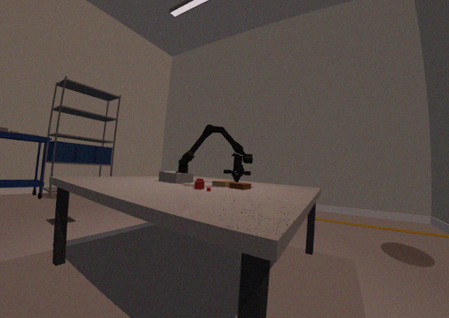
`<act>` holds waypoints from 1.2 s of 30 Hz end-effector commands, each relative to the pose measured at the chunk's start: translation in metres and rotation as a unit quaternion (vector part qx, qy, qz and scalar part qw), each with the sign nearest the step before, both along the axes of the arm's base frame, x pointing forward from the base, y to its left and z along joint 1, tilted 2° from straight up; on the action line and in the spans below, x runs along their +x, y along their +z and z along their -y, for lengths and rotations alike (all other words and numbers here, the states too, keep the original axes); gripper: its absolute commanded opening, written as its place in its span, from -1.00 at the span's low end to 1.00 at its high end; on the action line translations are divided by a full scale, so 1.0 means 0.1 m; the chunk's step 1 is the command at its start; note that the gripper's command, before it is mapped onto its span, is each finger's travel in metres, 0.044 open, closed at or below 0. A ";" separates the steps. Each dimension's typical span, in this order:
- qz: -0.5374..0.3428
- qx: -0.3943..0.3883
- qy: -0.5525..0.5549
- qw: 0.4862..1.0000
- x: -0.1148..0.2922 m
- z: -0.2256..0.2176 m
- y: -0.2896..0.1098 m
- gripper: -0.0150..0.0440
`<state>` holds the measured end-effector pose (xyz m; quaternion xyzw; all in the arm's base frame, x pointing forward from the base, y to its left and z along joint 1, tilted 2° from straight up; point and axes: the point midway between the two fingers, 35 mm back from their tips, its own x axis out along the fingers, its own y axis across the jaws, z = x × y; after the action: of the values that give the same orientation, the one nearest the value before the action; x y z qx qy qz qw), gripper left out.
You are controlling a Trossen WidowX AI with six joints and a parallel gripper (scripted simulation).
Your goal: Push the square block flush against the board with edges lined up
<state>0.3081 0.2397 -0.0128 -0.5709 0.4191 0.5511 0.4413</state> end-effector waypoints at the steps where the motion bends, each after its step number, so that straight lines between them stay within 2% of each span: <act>1: 0.004 0.000 -0.001 1.000 0.01 -0.06 0.02 -0.49; 3: 0.000 0.000 0.000 1.000 -0.01 -0.03 0.03 -0.49; 7: 0.004 0.000 -0.001 1.000 -0.03 -0.03 0.54 -0.49; 14: 0.004 0.000 -0.012 1.000 -0.05 -0.02 0.57 -0.49; 25: 0.002 0.008 -0.197 0.980 -0.22 0.15 0.59 -0.49; 36: 0.000 0.015 -0.378 0.926 -0.41 0.32 0.59 -0.49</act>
<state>0.2716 0.2128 0.0466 -0.3897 0.5792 0.3783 0.6080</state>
